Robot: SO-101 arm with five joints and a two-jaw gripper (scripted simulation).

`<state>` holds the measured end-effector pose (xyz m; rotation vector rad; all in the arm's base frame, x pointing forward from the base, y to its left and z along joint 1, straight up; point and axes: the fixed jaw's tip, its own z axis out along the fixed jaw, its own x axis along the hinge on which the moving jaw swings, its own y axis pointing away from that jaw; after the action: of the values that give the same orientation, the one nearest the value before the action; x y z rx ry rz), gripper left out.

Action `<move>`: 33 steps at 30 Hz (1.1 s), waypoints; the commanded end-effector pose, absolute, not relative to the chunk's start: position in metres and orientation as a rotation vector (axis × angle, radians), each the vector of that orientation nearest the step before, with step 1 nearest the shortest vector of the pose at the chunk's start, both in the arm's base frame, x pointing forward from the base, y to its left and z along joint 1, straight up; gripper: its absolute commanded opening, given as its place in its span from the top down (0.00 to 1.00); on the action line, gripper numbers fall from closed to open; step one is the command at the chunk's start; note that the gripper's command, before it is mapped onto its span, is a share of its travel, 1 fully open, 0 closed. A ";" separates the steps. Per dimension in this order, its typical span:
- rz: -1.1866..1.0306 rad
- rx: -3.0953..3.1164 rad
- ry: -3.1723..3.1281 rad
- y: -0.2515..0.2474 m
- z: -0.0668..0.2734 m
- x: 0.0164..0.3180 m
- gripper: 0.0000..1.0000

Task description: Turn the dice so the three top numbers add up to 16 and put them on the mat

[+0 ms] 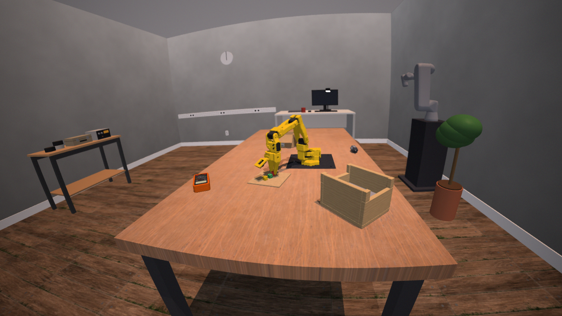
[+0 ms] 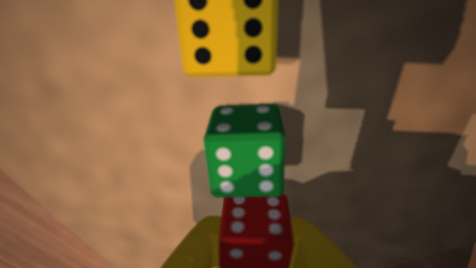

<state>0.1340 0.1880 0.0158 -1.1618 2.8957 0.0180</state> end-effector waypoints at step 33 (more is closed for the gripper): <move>-0.002 -1.171 2.917 0.186 0.004 0.130 1.00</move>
<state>0.1346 0.1887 0.0104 -1.1605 2.8927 0.0210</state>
